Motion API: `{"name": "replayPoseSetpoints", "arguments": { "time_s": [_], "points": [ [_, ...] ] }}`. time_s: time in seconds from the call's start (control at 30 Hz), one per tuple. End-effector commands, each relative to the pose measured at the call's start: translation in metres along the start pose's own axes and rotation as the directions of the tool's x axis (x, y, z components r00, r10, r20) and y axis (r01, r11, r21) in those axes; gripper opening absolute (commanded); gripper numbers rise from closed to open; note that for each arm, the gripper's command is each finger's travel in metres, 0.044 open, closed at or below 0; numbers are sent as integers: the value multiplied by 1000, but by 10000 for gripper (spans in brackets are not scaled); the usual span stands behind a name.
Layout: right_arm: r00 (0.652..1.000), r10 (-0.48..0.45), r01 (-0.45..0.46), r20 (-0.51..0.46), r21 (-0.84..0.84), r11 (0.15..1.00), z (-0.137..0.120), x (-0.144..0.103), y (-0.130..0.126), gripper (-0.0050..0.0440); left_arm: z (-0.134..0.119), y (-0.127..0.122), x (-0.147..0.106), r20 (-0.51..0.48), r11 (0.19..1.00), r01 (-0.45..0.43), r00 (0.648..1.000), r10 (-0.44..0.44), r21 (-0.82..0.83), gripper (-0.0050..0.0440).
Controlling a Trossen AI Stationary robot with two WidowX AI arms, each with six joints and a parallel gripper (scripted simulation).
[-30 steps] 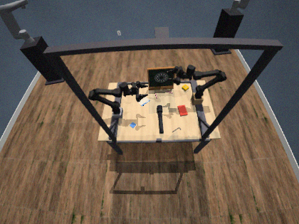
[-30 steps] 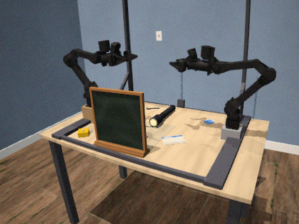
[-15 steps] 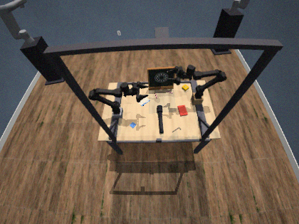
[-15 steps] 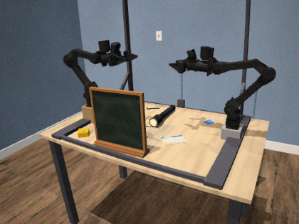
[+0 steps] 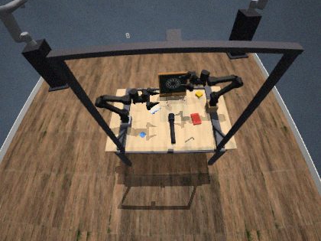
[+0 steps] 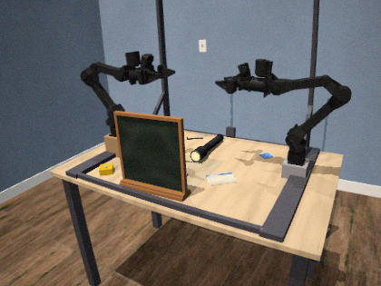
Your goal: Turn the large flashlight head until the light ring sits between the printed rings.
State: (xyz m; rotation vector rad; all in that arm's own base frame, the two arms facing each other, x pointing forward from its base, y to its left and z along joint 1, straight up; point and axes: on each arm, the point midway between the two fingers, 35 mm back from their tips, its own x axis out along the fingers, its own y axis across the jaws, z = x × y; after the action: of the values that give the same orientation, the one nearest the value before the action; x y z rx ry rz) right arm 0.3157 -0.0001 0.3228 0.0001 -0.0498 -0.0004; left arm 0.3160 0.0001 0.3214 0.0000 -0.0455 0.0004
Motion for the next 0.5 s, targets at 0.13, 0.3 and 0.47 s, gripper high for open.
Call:
{"name": "replayPoseSetpoints", "arguments": {
  "time_s": [0.13,0.3,0.47],
  "points": [
    [1000,1,-1,23,5,1000,9,-1,0,440,9,0,-1,24,1000,1,1000,-1,2,440],
    [1000,1,-1,23,5,1000,9,-1,0,440,10,0,-1,26,1000,2,1000,-2,2,440],
    [1000,1,-1,23,5,1000,9,-1,0,440,10,0,-1,26,1000,2,1000,-2,2,440]
  ]
}}
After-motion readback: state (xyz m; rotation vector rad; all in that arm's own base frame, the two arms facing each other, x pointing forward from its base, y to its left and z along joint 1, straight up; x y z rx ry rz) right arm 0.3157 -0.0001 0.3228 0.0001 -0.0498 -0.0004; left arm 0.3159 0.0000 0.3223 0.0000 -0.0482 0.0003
